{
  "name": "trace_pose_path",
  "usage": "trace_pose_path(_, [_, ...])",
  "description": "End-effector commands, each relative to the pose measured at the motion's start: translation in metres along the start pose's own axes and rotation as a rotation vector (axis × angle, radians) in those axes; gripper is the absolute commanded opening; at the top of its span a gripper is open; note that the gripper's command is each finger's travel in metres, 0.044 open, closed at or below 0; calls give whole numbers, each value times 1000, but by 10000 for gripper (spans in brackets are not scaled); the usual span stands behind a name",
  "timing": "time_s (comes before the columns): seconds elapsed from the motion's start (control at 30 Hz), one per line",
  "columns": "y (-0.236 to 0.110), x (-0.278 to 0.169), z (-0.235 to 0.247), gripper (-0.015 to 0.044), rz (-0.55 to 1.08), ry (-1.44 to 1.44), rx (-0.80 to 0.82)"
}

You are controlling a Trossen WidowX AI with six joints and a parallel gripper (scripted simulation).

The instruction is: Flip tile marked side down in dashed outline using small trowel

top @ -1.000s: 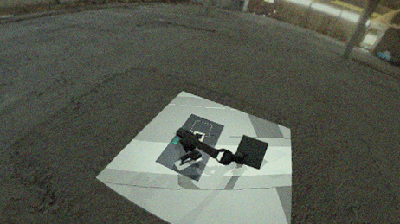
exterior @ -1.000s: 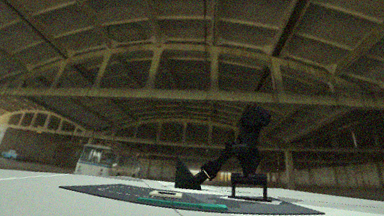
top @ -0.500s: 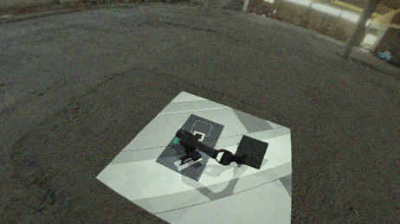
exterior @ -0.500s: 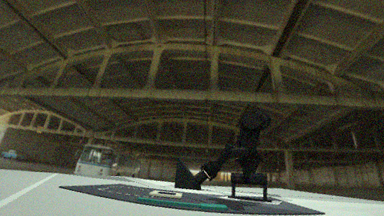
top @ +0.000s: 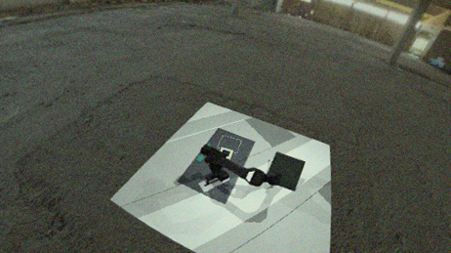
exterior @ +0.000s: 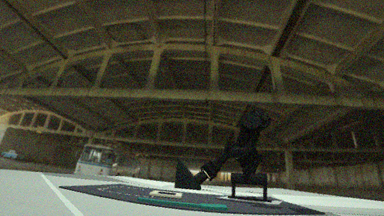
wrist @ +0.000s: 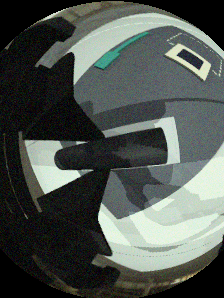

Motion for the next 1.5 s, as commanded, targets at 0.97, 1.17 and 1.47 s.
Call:
trace_pose_path(0.97, [1,0,0,270,3,-177,-1])
trace_pose_path(1.17, [1,0,0,270,3,-177,-1])
trace_pose_path(1.47, [-15,1,0,270,9,-136,12])
Point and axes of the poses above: the point midway between the two fingers, 35 mm back from their tips, its own y axis out along the fingers, its own z axis across the jaws, x = y × z, the point moved 5 cm from there along -y, back along the fingers, and after that the axes turned 7 degrees about -y, right-handed, at the moved point
